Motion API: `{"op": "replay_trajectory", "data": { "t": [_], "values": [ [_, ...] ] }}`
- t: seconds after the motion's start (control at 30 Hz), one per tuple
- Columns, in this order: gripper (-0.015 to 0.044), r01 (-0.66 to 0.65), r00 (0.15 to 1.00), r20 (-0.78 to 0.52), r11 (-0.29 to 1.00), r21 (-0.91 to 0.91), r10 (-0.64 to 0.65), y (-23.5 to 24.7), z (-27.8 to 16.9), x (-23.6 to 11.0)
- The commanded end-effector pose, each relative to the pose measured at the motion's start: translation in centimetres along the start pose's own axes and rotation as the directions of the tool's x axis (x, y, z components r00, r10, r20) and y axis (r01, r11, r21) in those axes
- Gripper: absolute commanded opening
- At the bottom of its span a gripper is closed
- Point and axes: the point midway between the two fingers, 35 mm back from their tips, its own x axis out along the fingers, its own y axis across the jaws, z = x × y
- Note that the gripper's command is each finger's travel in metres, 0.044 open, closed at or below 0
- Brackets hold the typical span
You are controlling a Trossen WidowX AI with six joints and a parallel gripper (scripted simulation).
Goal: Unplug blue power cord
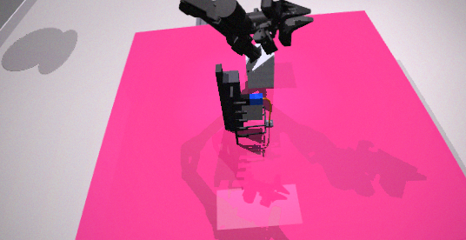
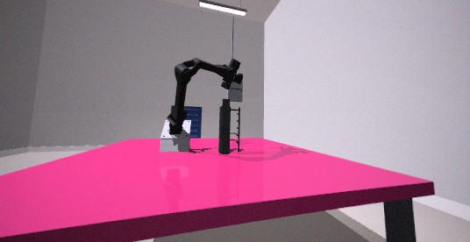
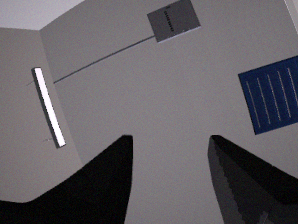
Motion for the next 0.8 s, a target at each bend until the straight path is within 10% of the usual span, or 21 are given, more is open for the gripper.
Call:
{"op": "replay_trajectory", "data": {
  "t": [0.0, 0.43, 0.77],
  "values": [
    [0.0160, 0.304, 0.949, 0.170, 0.920, -0.249, -0.267, -7.2, 3.6, 0.8],
    [0.0160, 0.711, 0.582, 0.352, 0.248, -0.659, -0.733, -19.5, 7.1, -3.1],
    [0.0160, 0.298, 0.089, 0.398, -0.357, -0.885, -0.913, -26.1, 7.9, -10.2]
  ]
}}
